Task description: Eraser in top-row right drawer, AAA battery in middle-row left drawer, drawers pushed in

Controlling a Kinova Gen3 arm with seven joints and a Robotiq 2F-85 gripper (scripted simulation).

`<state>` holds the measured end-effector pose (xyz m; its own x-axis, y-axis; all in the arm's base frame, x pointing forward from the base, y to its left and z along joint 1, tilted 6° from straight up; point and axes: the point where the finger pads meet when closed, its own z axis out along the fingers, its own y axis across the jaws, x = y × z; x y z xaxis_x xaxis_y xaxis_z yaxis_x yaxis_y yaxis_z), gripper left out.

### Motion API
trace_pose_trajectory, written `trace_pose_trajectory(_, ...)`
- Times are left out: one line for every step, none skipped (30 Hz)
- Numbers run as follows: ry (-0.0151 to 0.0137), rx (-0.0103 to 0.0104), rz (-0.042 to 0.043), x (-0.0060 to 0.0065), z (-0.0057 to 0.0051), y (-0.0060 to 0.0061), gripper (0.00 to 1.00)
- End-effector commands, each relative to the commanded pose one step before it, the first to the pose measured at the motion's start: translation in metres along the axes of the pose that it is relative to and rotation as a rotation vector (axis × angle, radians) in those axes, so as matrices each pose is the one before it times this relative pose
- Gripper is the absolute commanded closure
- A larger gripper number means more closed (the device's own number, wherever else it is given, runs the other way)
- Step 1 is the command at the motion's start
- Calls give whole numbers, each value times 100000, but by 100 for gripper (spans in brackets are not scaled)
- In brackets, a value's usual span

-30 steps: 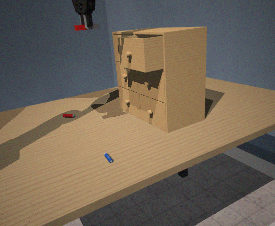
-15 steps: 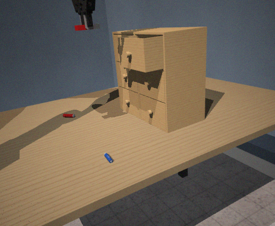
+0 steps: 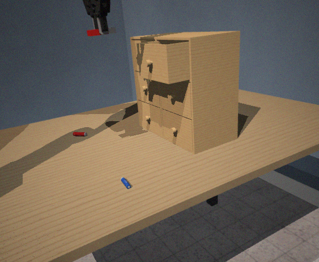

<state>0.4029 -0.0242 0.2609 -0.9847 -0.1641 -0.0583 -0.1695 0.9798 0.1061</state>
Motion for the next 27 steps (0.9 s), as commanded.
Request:
trace_pose_trajectory(-1078, -101, 1, 68, -152, 35, 81)
trace_pose_trajectory(-375, 3, 2, 5, 1, 0, 81)
trace_pose_trajectory(-394, 0, 0, 5, 2, 0, 81)
trace_pose_trajectory(-413, -4, -3, 4, 3, 0, 81)
trace_pose_trajectory(-432, -3, -2, 4, 3, 0, 81)
trace_pose_trajectory(0, 0, 0, 0, 0, 0, 81)
trace_pose_trajectory(0, 0, 0, 0, 0, 0, 81)
trace_pose_trajectory(-451, -3, -2, 5, 3, 0, 81)
trace_pose_trajectory(-471, -2, -1, 5, 3, 0, 81)
trace_pose_trajectory(-491, -1, 0, 6, 2, 0, 81)
trace_pose_trajectory(-510, 1, 0, 6, 2, 0, 81)
trace_pose_trajectory(-530, 2, 1, 7, 2, 0, 81)
trace_pose_trajectory(-550, 4, 2, 7, 2, 0, 81)
trace_pose_trajectory(-570, 5, 4, 8, 1, -1, 81)
trace_pose_trajectory(-589, -2, -1, 7, 3, 0, 81)
trace_pose_trajectory(-609, -7, -4, 6, 4, 1, 81)
trace_pose_trajectory(-629, -5, -3, 7, 4, 1, 81)
trace_pose_trajectory(-649, -2, -1, 7, 3, 0, 81)
trace_pose_trajectory(-668, 1, 0, 8, 3, 0, 81)
trace_pose_trajectory(-688, 4, 2, 9, 2, 0, 81)
trace_pose_trajectory(-707, 7, 4, 10, 1, -1, 81)
trace_pose_trajectory(-726, 5, 3, 10, 2, 0, 81)
trace_pose_trajectory(0, 0, 0, 0, 0, 0, 81)
trace_pose_trajectory(0, 0, 0, 0, 0, 0, 81)
trace_pose_trajectory(-747, -11, -6, 7, 5, 2, 81)
trace_pose_trajectory(-765, -7, -4, 8, 4, 1, 81)
trace_pose_trajectory(-784, -2, -1, 9, 3, 0, 81)
